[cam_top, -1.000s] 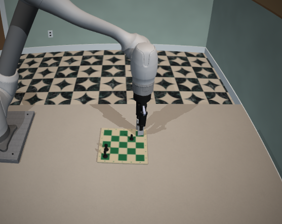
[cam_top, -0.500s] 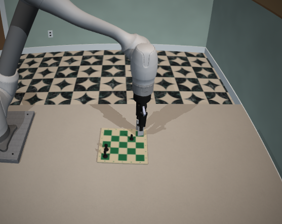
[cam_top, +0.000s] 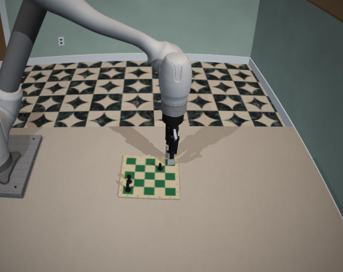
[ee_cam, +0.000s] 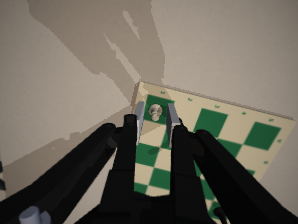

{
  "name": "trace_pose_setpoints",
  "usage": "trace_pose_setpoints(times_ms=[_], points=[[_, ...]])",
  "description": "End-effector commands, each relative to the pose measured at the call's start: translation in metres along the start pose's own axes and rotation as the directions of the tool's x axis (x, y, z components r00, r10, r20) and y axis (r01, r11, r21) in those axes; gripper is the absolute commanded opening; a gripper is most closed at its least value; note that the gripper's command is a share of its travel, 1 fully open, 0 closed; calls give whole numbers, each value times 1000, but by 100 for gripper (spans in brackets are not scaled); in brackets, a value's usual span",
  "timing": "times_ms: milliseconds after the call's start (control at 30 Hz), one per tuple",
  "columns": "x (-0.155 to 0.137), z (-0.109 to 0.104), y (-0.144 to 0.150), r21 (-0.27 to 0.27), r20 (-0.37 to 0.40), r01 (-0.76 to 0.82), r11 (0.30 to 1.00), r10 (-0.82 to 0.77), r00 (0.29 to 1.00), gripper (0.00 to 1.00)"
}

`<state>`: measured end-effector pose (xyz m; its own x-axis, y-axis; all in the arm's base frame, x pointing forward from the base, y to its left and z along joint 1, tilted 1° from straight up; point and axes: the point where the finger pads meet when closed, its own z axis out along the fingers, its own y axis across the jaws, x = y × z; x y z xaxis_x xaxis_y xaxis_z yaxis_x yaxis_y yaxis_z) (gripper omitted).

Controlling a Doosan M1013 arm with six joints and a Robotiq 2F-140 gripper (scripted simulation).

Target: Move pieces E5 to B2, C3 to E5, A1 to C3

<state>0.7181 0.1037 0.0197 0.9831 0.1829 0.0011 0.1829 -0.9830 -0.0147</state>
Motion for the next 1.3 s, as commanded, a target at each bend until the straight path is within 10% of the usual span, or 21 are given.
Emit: trace_pose_setpoints(times_ms=[0, 233, 267, 1267], points=[[0, 0, 0, 0, 0, 0, 1000, 0, 1000, 20], [0, 0, 0, 0, 0, 0, 1000, 0, 1000, 20], [0, 0, 0, 0, 0, 0, 1000, 0, 1000, 0], [0, 0, 0, 0, 0, 0, 1000, 0, 1000, 0]])
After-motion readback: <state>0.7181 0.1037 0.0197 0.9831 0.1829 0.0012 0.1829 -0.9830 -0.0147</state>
